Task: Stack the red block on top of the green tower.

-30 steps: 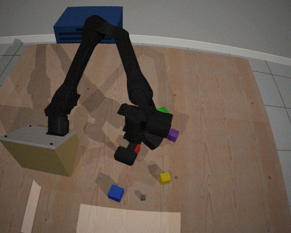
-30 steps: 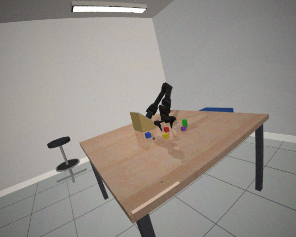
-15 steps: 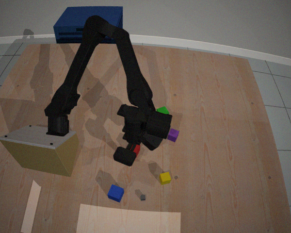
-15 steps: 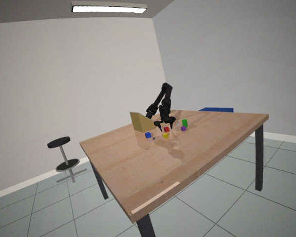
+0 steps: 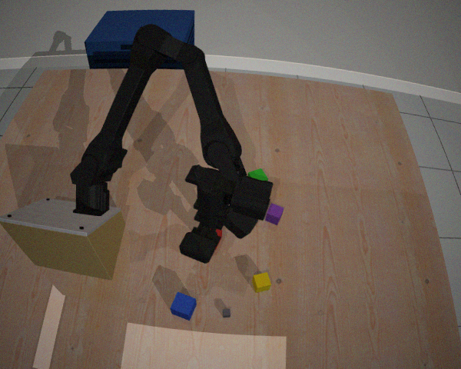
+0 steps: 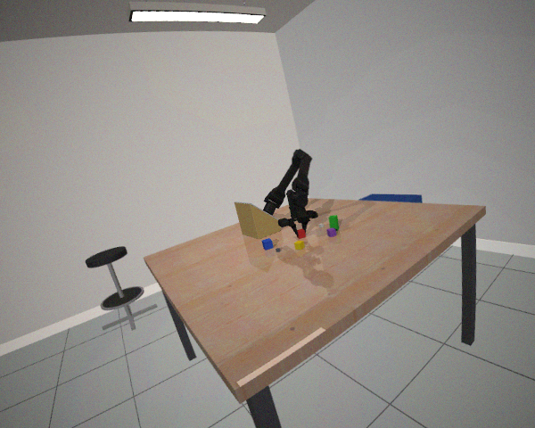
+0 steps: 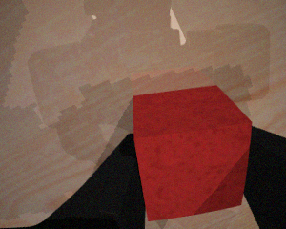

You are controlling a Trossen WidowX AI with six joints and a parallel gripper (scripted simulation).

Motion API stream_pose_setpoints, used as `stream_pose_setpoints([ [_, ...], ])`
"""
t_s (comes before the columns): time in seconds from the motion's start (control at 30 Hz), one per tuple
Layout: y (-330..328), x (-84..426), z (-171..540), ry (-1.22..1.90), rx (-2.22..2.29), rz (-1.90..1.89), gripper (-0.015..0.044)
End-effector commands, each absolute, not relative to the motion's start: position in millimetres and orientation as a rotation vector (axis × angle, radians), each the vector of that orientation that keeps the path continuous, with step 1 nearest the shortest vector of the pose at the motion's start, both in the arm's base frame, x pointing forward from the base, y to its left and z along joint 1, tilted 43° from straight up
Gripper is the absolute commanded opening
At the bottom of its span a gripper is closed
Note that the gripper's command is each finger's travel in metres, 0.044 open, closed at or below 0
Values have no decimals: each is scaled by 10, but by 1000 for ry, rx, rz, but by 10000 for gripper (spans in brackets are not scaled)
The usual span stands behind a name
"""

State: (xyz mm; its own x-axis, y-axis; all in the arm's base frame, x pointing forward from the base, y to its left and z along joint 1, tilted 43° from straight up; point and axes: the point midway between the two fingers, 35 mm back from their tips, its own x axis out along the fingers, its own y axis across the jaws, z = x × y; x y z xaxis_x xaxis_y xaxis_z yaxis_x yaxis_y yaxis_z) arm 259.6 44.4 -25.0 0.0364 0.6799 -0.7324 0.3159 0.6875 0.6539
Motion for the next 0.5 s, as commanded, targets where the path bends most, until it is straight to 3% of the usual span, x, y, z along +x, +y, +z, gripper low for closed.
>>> stream_pose_setpoints([
  [0.0,451,2591,-246,1562,850,339,98],
  [0.07,451,2591,-246,1562,850,339,85],
  [0.17,412,2593,-209,1562,850,339,6],
  [0.47,114,2583,96,1562,848,337,0],
])
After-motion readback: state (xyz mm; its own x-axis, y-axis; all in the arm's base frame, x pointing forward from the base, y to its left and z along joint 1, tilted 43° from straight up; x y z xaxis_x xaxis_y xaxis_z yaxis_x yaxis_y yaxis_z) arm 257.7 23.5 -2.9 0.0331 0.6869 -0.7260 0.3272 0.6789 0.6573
